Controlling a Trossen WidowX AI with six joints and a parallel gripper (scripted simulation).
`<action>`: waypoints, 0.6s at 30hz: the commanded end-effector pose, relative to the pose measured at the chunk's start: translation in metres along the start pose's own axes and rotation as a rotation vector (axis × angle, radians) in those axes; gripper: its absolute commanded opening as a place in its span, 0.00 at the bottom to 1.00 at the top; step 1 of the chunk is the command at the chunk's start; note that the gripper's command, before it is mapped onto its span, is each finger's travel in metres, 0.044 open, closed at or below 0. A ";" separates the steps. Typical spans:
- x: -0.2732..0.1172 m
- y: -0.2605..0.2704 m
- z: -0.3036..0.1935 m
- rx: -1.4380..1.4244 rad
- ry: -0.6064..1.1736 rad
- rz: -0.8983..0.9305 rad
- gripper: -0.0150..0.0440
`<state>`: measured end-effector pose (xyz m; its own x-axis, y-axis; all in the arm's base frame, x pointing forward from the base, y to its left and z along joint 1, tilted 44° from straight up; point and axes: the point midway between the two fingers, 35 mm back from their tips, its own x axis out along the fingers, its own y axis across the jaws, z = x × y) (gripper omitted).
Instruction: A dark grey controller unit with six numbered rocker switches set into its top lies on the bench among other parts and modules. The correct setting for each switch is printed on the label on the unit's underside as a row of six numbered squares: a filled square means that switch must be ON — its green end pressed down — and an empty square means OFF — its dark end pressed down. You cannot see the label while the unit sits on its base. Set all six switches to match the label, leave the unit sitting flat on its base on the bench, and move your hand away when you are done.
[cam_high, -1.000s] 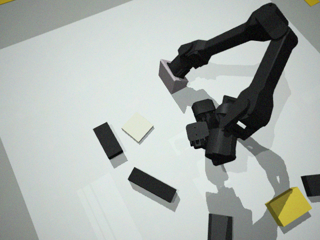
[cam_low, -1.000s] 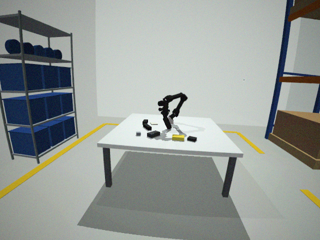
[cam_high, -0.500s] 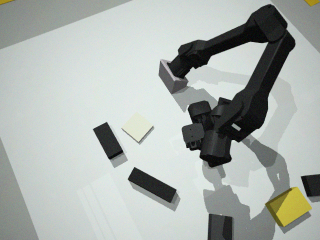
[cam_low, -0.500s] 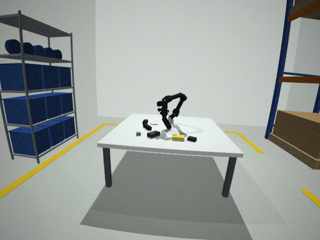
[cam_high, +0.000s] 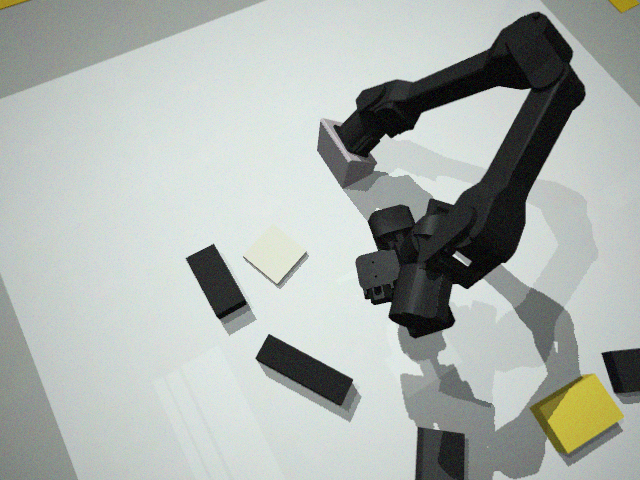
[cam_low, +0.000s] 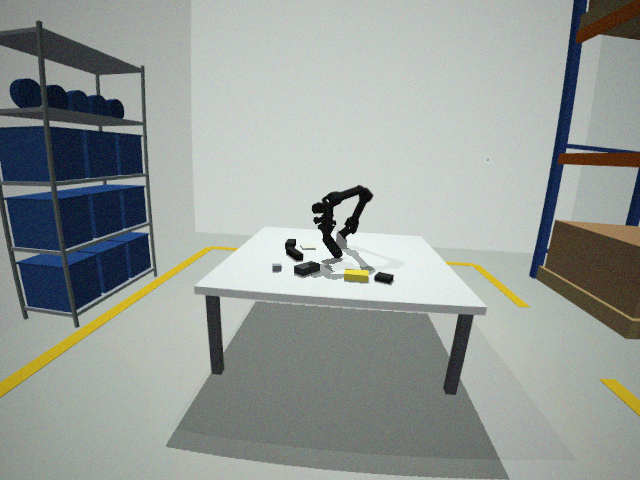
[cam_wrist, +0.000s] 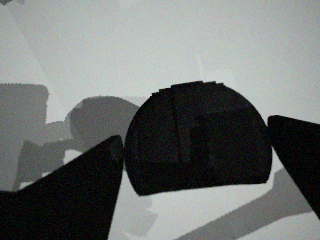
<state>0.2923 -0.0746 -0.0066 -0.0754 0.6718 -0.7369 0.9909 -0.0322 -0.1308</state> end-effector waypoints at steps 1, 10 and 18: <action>0.007 -0.001 0.001 -0.003 0.011 -0.014 0.83; 0.011 -0.001 0.007 -0.003 0.011 -0.014 0.83; 0.014 -0.001 0.012 -0.004 0.010 -0.013 0.83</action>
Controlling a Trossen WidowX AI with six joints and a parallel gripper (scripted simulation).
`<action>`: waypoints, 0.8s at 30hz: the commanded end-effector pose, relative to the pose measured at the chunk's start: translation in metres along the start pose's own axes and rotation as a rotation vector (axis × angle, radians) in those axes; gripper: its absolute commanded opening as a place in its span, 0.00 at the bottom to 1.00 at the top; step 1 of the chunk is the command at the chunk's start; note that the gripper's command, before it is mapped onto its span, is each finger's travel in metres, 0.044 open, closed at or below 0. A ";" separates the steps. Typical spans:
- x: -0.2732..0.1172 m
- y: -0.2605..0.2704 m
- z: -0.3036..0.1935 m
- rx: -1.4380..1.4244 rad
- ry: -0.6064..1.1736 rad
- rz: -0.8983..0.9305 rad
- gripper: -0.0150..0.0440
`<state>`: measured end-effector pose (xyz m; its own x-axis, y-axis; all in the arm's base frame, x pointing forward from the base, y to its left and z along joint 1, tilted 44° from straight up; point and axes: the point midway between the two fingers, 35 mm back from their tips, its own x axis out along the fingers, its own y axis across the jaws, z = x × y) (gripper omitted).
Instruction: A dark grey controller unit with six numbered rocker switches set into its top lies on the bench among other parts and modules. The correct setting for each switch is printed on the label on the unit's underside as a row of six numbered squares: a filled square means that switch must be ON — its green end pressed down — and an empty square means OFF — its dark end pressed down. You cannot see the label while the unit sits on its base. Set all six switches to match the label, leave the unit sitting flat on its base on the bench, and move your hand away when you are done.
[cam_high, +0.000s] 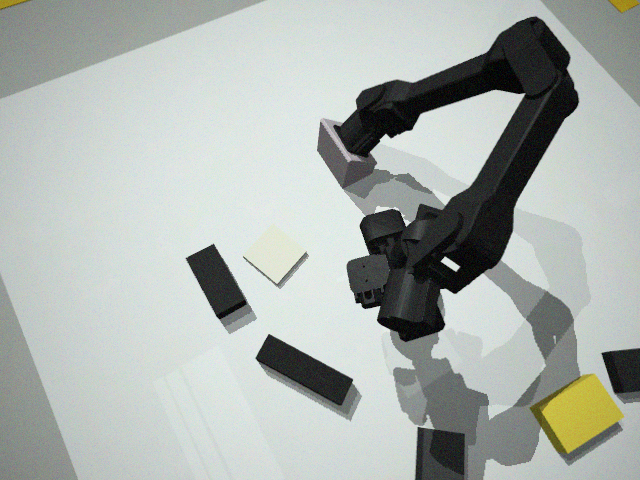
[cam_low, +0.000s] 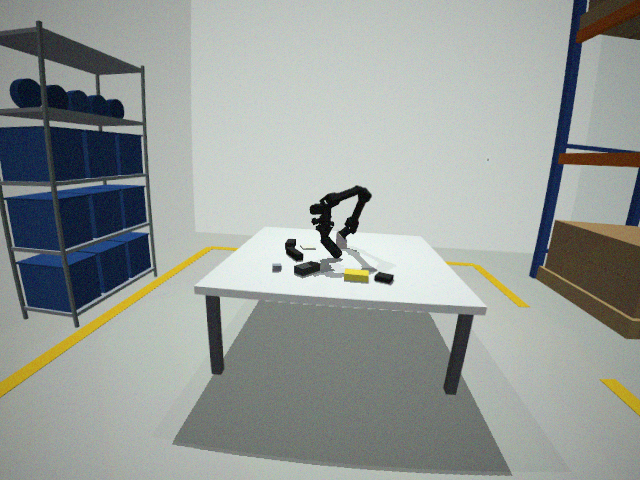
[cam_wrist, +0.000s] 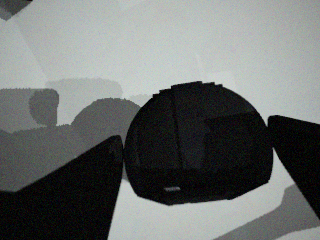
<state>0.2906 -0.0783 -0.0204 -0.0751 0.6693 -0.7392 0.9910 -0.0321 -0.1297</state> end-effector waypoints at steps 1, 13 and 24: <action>0.007 -0.002 0.000 -0.003 0.014 -0.014 0.83; 0.013 -0.002 0.007 -0.003 0.013 -0.014 0.83; 0.019 -0.002 0.013 -0.003 0.013 -0.014 0.83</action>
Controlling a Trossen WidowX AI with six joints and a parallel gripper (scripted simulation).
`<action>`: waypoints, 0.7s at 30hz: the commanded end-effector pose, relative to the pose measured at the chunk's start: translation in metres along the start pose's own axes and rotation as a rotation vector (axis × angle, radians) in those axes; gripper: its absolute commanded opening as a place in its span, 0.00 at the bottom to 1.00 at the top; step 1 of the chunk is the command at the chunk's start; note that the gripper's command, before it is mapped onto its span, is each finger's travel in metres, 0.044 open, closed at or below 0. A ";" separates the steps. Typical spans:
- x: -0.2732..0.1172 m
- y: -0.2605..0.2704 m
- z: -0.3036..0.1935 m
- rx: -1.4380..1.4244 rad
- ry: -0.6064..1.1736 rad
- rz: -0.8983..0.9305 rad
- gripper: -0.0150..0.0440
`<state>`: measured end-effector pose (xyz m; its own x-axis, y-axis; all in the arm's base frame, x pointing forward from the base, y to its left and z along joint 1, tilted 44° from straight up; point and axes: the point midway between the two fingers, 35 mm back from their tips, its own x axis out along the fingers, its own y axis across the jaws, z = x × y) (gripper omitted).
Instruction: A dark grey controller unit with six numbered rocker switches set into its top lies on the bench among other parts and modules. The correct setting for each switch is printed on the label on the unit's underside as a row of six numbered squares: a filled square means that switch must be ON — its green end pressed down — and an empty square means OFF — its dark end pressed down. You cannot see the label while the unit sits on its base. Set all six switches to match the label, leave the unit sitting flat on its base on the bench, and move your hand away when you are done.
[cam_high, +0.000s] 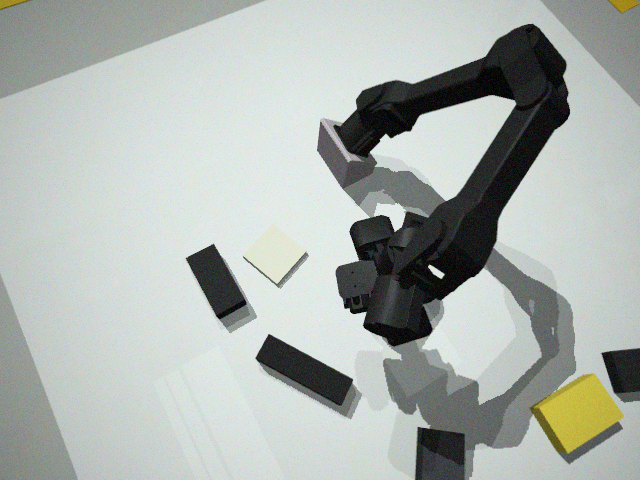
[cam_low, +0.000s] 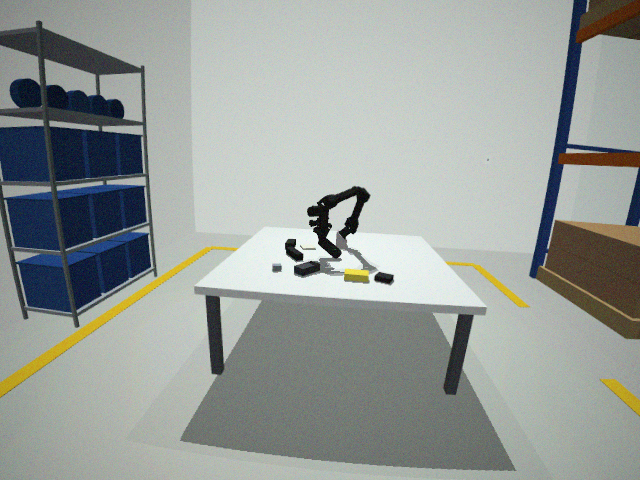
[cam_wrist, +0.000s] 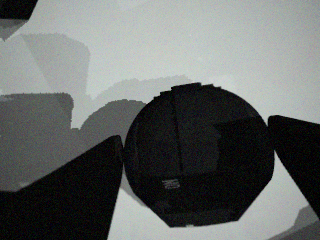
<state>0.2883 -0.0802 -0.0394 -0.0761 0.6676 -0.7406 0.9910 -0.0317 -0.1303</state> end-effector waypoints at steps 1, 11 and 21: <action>0.007 -0.002 -0.001 -0.003 0.016 -0.013 0.83; 0.013 -0.002 0.004 -0.003 0.015 -0.013 0.83; 0.019 -0.002 0.008 -0.003 0.015 -0.013 0.83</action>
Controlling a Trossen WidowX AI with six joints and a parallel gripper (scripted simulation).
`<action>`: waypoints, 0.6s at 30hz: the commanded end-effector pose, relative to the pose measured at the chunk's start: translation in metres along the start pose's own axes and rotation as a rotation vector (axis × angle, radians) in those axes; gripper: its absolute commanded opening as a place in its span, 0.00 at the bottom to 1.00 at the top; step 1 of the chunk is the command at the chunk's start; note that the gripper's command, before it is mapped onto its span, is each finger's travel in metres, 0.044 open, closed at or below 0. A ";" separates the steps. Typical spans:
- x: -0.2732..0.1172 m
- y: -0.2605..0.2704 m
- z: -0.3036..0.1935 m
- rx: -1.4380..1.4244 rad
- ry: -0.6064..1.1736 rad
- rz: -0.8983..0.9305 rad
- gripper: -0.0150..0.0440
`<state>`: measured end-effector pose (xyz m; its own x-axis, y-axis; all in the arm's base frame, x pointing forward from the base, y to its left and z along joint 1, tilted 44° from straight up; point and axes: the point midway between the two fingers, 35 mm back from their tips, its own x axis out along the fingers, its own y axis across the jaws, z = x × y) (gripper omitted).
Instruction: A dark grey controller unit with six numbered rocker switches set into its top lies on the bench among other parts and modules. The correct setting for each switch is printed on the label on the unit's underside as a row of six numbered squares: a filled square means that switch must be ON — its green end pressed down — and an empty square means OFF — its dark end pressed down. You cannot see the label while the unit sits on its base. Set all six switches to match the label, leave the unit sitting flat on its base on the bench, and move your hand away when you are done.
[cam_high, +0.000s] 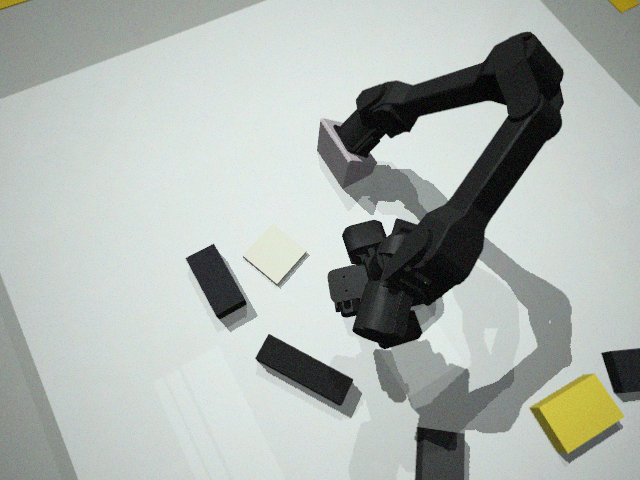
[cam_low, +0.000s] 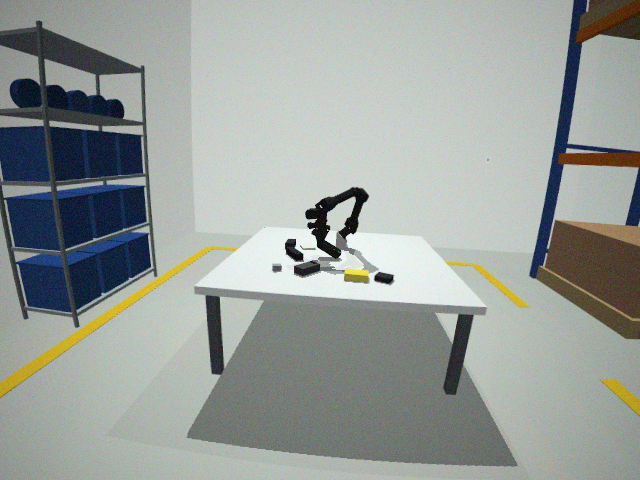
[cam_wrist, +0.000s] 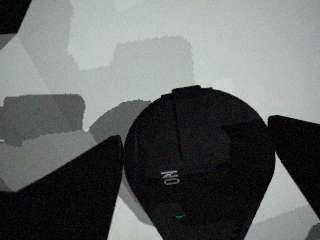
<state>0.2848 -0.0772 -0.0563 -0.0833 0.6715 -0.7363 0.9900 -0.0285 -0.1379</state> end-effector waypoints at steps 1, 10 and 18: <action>0.005 -0.001 0.000 -0.006 0.010 -0.005 0.83; 0.011 -0.001 0.003 -0.006 0.010 -0.005 0.83; 0.016 -0.001 0.006 -0.006 0.010 -0.005 0.83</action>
<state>0.2826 -0.0737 -0.0700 -0.0860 0.6733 -0.7343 0.9901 -0.0242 -0.1381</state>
